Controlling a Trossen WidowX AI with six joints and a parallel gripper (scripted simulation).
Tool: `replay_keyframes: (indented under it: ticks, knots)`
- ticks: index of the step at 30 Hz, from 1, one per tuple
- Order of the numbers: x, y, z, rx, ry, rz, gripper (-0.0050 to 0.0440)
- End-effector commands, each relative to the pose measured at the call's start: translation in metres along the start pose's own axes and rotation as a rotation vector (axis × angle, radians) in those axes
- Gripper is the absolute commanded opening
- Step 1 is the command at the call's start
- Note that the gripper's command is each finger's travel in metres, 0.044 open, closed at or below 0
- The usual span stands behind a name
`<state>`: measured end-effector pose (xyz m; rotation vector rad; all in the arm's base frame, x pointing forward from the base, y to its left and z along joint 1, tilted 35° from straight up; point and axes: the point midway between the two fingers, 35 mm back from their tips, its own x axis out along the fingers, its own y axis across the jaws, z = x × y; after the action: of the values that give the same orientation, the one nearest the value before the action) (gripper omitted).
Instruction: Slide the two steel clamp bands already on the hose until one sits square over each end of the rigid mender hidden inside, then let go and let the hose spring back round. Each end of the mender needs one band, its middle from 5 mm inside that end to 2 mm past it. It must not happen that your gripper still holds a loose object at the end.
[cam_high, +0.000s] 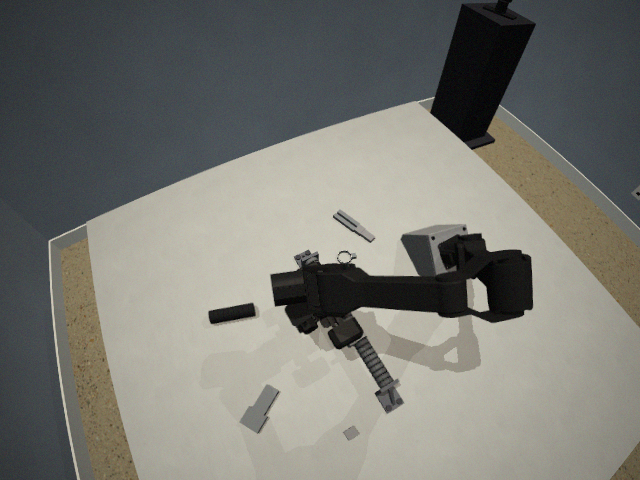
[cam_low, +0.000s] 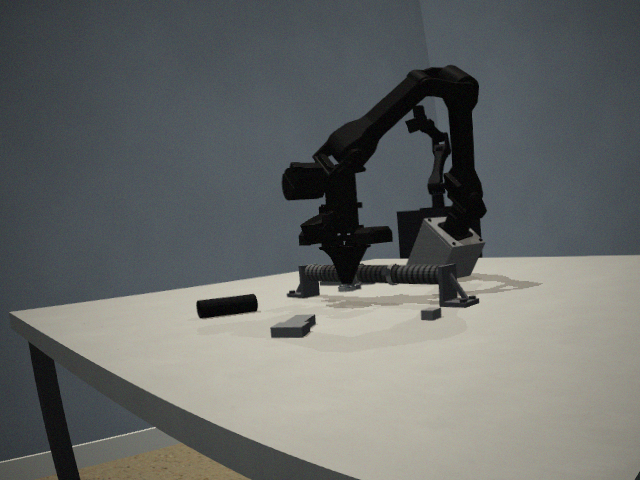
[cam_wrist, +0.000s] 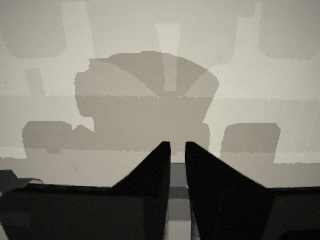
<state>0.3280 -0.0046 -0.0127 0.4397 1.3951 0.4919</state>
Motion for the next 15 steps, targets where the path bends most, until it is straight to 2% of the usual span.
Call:
replay_keyframes:
  ticks: [1, 15]
  knots:
    - [0.0016, -0.0068, -0.0003, 0.003, 0.006, -0.002, 0.0000]
    - [0.0016, -0.0163, -0.0004, 0.003, 0.006, -0.002, 0.0000]
